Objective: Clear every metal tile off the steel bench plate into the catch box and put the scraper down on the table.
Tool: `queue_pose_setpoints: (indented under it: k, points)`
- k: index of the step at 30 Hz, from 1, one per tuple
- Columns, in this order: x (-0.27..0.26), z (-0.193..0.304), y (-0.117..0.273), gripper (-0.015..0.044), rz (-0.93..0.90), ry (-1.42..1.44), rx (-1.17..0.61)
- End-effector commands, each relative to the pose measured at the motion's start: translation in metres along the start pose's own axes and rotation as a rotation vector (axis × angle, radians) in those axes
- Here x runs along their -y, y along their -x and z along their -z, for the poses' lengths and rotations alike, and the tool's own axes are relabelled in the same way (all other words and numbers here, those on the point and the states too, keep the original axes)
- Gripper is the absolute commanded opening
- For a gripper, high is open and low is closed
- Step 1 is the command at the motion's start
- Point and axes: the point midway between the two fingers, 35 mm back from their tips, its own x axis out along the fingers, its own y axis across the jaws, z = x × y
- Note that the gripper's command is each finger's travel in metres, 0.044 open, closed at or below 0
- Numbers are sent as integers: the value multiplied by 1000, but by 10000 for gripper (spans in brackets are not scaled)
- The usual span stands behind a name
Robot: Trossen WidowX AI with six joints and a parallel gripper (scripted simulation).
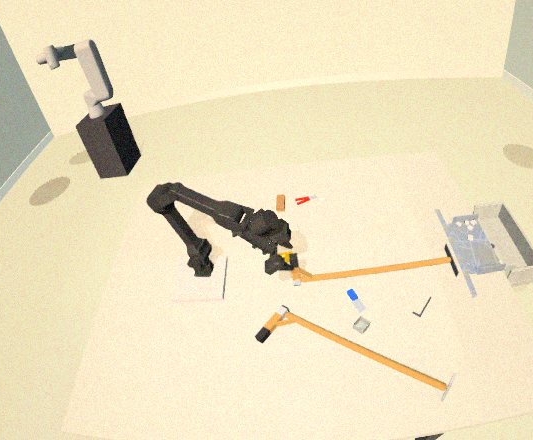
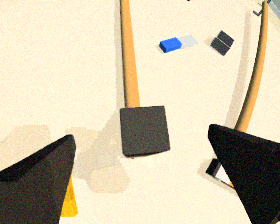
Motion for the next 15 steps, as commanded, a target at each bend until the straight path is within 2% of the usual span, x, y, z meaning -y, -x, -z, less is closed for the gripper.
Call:
queue_pose_setpoints:
  k: [1, 7, 15]
  points:
    - [0, -1, 11, 440, -1, 5, 3]
    - [0, -4, 21, 440, -3, 1, 17]
    - [7, -42, 63, 440, -19, -31, 187]
